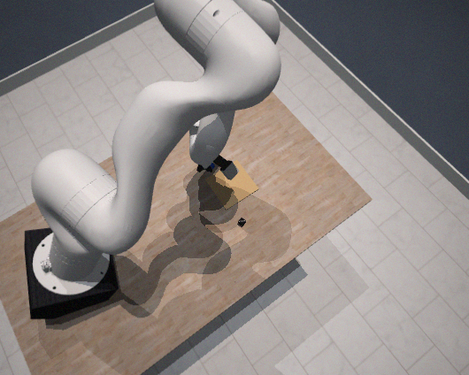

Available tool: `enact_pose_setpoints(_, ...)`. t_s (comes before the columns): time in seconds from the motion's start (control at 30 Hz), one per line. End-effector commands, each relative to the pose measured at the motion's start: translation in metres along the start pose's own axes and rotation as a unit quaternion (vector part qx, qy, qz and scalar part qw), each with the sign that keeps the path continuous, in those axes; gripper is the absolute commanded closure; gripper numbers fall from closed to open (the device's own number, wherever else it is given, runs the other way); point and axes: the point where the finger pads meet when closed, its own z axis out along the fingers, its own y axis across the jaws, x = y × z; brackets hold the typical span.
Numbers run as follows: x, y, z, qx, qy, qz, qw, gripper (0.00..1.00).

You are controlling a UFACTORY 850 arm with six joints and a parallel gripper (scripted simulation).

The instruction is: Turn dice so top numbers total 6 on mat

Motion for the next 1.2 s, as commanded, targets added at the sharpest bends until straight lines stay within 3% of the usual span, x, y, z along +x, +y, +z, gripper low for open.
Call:
enact_pose_setpoints(0.0,0.0,-0.001,0.004,0.001,0.0,0.0,1.0,0.64)
enact_pose_setpoints(0.37,0.0,-0.001,0.016,0.001,0.0,0.0,1.0,0.64)
enact_pose_setpoints(1.17,0.0,-0.001,0.017,0.001,0.0,0.0,1.0,0.64)
